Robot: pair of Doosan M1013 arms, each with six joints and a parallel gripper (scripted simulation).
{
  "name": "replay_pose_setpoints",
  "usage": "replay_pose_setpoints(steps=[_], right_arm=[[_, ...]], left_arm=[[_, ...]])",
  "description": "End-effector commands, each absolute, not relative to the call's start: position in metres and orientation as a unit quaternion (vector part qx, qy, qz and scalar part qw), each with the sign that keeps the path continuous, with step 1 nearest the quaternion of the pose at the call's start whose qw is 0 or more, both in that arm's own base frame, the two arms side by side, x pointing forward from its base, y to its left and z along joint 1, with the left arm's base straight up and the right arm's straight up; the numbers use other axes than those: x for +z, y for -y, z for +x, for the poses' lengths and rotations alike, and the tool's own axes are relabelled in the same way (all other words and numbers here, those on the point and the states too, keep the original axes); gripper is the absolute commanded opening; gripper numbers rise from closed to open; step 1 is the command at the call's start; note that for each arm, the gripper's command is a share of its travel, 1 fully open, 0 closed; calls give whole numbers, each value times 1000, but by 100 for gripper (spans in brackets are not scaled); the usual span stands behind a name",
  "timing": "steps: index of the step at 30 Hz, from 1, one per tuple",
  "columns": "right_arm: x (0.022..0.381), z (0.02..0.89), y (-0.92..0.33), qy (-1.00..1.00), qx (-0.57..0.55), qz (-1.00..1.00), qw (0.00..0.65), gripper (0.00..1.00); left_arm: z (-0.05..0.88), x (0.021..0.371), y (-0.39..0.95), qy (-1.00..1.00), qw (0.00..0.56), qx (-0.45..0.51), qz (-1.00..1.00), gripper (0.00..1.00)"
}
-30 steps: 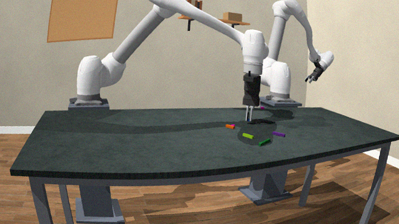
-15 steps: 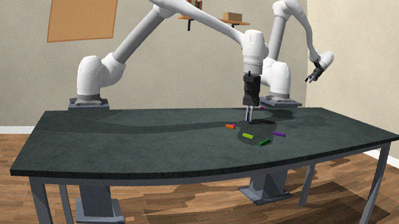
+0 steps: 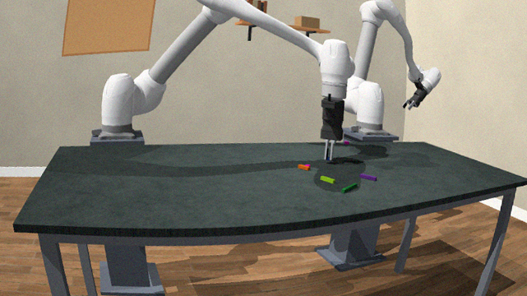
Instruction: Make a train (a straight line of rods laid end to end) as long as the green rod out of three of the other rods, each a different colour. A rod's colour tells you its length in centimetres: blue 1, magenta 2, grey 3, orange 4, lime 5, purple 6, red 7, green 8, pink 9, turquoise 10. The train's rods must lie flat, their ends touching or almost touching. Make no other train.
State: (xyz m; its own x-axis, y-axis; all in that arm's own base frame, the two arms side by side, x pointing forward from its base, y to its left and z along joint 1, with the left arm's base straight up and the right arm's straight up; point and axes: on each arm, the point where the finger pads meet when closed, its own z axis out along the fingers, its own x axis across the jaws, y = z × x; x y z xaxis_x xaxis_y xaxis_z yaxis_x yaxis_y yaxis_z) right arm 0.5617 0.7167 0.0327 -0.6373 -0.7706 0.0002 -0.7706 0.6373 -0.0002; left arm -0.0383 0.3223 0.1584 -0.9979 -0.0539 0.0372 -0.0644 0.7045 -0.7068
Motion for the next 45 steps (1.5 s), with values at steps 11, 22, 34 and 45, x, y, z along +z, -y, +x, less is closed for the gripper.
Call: replay_pose_setpoints(steps=[11,22,34,45], right_arm=[[32,562,-717,905,0,426,-1,24],[24,562,-717,905,0,426,-1,24],[22,562,-717,905,0,426,-1,24],[22,562,-717,905,0,426,-1,24]], left_arm=[[-38,159,-323,923,7,383,32,100],[-38,159,-323,923,7,383,32,100],[-38,159,-323,923,7,383,32,100],[-38,159,-323,923,7,383,32,100]])
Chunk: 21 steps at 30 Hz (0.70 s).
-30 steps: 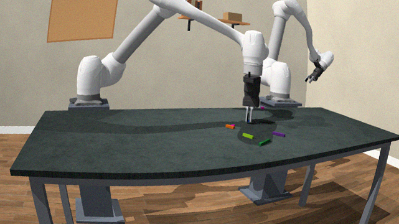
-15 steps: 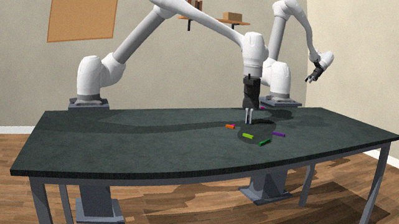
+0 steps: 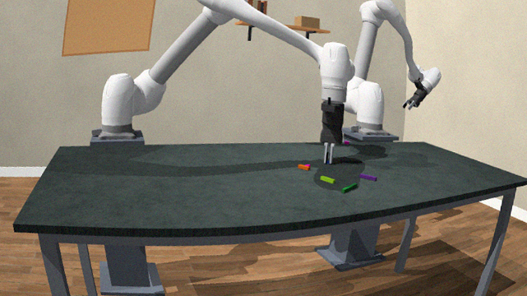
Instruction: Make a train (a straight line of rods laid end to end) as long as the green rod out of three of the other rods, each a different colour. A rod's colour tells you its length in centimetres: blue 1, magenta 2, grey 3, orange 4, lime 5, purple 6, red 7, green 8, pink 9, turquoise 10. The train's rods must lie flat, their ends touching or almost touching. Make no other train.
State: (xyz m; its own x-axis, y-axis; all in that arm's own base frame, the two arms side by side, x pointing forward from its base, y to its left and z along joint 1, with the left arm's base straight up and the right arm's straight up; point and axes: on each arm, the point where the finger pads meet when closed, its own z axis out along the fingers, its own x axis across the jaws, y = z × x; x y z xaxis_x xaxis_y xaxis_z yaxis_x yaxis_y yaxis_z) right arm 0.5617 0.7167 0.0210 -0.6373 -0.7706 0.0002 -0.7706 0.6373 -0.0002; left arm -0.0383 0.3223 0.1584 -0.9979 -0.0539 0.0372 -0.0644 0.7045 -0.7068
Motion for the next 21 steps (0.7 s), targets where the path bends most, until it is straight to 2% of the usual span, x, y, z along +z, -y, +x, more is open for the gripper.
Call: replay_pose_setpoints(steps=[1,18,19,21], right_arm=[[22,562,-717,905,0,426,-1,24],[22,562,-717,905,0,426,-1,24],[22,562,-717,905,0,426,-1,30],[22,562,-717,905,0,426,-1,30]], left_arm=[[-38,159,-323,923,7,383,32,100],[-38,159,-323,923,7,383,32,100],[-38,159,-323,923,7,383,32,100],[-38,159,-323,923,7,383,32,100]])
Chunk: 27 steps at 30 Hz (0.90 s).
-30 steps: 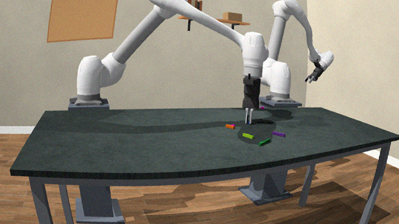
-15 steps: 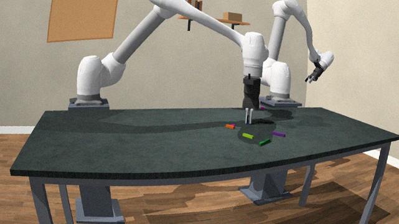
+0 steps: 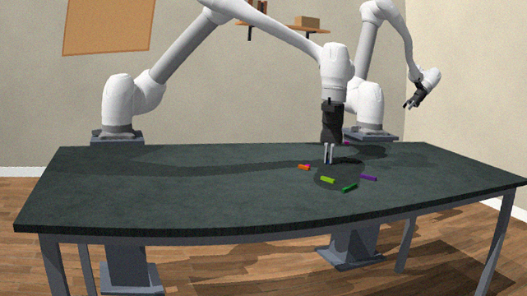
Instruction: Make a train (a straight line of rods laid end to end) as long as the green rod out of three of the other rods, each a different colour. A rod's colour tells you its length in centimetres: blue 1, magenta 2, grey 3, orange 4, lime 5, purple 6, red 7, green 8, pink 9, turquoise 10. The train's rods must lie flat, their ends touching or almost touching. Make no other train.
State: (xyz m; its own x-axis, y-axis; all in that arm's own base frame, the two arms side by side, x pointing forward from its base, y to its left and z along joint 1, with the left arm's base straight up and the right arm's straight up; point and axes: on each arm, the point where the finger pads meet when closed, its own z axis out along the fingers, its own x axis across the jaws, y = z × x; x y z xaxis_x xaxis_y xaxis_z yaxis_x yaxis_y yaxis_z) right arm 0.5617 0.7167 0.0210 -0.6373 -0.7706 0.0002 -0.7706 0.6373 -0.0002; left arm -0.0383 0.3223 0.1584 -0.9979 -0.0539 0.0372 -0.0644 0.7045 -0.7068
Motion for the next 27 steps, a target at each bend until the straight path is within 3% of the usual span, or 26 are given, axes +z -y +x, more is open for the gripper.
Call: replay_pose_setpoints(steps=[1,5,6,8,9,11,12,27], right_arm=[[22,562,-717,905,0,426,-1,30],[22,562,-717,905,0,426,-1,36],[22,562,-717,905,0,426,-1,42],[22,562,-717,905,0,426,-1,42],[22,562,-717,905,0,426,-1,48],[22,562,-717,905,0,426,-1,48],[22,562,-717,905,0,426,-1,54],[25,562,-717,905,0,426,-1,54]], left_arm=[[-38,159,-323,923,7,383,32,100],[-38,159,-323,923,7,383,32,100],[-38,159,-323,923,7,383,32,100],[-38,159,-323,923,7,383,32,100],[-38,159,-323,923,7,383,32,100],[-38,159,-323,923,7,383,32,100],[-38,159,-323,923,7,383,32,100],[-38,159,-323,923,7,383,32,100]])
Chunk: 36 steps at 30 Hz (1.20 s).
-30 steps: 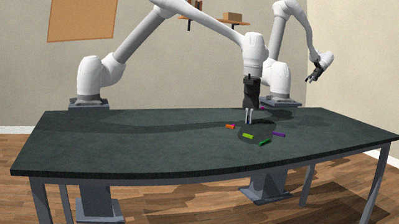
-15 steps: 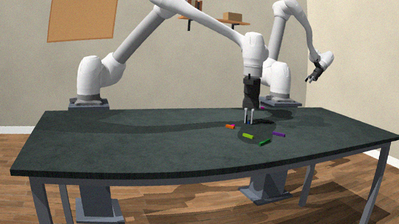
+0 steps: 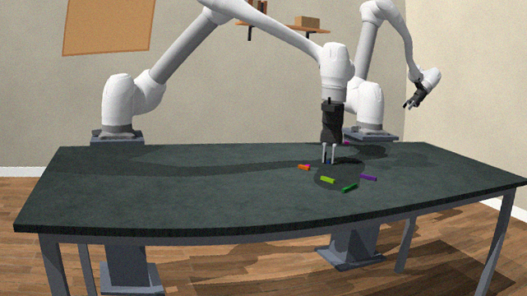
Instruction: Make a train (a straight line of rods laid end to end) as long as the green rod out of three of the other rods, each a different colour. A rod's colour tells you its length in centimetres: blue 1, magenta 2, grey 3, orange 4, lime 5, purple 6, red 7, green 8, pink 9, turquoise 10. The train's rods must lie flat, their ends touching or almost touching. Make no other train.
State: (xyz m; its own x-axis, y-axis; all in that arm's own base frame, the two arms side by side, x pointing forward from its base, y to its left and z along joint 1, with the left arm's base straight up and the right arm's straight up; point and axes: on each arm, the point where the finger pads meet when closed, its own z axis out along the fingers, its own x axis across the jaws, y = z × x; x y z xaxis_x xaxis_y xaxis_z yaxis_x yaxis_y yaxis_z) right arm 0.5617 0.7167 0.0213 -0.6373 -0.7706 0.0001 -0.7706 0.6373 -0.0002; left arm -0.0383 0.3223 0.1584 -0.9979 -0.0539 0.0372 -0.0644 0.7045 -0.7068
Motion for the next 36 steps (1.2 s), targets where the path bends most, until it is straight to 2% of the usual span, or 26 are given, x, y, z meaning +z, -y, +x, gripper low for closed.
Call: replay_pose_setpoints(steps=[1,8,20,29,30,36], right_arm=[[27,562,-717,-905,0,-426,1,54],[45,562,-717,-905,0,-426,1,54],[104,562,-717,-905,0,-426,1,54],[112,562,-717,-905,0,-426,1,54],[112,562,-717,-905,0,-426,1,100],[112,562,-717,-905,0,-426,1,100]], left_arm=[[-38,159,-323,923,7,383,32,100],[-38,159,-323,923,7,383,32,100],[-38,159,-323,923,7,383,32,100],[-38,159,-323,923,7,383,32,100],[-38,159,-323,923,7,383,32,100],[-38,159,-323,923,7,383,32,100]])
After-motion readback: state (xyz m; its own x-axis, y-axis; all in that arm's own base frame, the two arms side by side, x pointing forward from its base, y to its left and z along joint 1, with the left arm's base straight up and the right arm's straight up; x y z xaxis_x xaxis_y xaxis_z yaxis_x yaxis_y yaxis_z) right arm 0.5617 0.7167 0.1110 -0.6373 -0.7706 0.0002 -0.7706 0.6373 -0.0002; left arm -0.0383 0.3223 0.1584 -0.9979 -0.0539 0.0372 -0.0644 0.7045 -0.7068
